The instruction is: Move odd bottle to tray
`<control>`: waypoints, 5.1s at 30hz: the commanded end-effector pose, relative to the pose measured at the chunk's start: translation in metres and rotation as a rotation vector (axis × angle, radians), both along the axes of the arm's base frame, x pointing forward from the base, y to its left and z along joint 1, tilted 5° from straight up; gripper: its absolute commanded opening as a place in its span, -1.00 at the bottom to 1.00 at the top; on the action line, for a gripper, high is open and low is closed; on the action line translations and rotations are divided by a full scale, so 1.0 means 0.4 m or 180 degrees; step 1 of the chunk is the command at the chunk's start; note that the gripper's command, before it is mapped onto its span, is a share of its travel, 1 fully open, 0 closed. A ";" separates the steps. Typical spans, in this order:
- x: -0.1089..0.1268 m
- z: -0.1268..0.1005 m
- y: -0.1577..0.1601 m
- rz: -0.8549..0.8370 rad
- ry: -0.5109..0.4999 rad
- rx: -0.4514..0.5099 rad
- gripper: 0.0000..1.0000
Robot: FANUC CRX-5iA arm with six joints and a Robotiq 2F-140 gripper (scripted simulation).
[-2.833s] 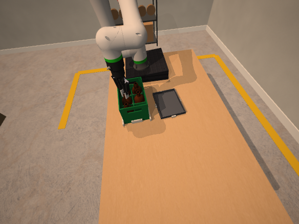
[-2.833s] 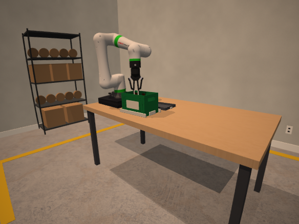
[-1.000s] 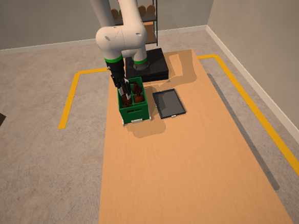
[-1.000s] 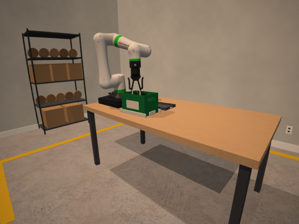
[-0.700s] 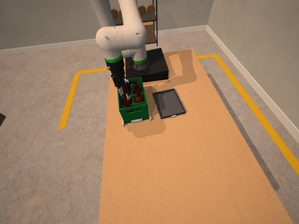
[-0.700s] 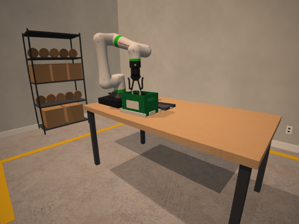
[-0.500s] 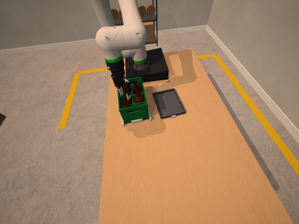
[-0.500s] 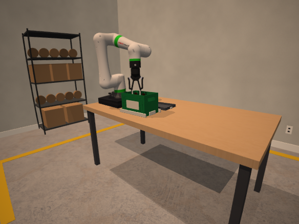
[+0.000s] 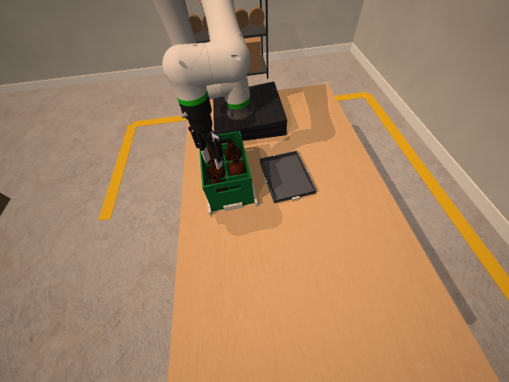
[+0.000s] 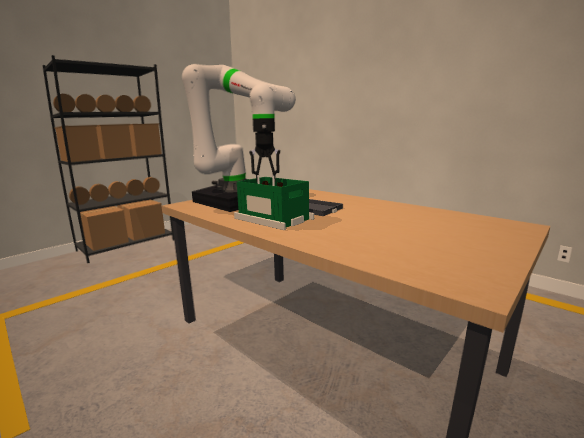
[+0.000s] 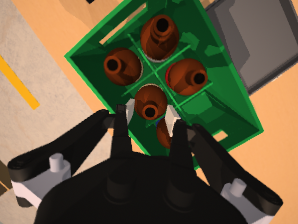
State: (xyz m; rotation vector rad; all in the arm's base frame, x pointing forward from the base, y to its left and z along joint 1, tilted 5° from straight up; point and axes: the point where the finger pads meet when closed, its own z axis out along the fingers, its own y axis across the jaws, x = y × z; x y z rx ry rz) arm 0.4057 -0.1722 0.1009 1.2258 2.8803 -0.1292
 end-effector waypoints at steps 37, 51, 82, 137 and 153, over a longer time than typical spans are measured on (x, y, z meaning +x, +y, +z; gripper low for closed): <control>0.006 0.205 0.016 0.0001 -0.0005 -0.0002 -0.12; 0.006 0.205 0.016 0.0001 -0.0005 -0.0002 -0.80; 0.013 0.193 0.168 0.0001 -0.0005 -0.0001 -0.80; 0.008 0.183 0.243 0.0001 -0.0005 -0.0002 -0.12; 0.008 0.152 0.241 0.0001 -0.0005 -0.0002 -0.12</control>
